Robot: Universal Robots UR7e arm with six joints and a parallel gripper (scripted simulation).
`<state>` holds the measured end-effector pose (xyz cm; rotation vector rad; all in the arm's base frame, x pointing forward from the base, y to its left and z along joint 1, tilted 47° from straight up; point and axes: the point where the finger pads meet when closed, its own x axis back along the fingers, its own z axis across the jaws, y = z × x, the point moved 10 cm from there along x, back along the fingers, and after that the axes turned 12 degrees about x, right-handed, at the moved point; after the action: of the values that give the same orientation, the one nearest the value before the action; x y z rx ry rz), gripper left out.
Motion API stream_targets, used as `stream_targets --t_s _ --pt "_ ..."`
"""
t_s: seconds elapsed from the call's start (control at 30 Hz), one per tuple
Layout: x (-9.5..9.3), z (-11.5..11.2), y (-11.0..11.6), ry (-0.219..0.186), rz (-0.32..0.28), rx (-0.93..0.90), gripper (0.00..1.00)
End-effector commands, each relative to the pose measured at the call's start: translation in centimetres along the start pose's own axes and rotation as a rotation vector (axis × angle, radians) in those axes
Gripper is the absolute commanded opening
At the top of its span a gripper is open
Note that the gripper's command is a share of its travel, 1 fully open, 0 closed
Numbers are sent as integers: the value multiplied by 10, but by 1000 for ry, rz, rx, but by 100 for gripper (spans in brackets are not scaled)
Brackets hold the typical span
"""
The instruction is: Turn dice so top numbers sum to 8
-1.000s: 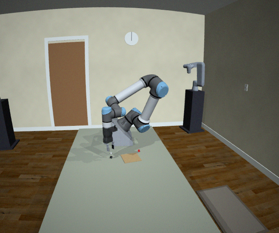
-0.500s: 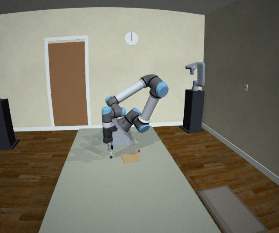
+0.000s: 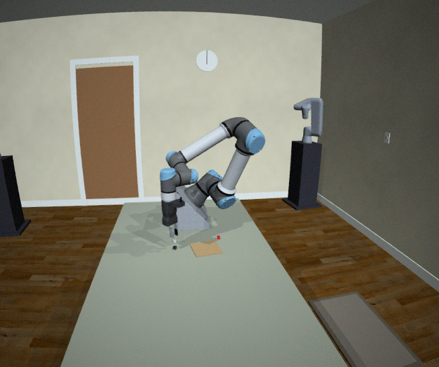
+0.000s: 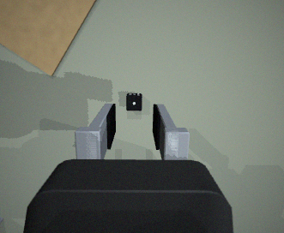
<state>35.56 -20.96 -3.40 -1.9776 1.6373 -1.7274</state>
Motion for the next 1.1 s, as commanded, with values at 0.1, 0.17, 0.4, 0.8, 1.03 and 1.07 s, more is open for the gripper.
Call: stream_targets --t_s 0.1,0.17,0.4,0.8,1.03,1.07 --pt "-1 -1 1 -1 3 -3 64" --pt "-1 -1 1 -1 3 -3 64" --pt "-2 -1 1 -1 3 -3 64" --pt "-11 -1 1 -1 2 -3 64" --pt "-18 -1 1 -1 2 -3 64" --pt "-19 -1 1 -1 2 -3 64"
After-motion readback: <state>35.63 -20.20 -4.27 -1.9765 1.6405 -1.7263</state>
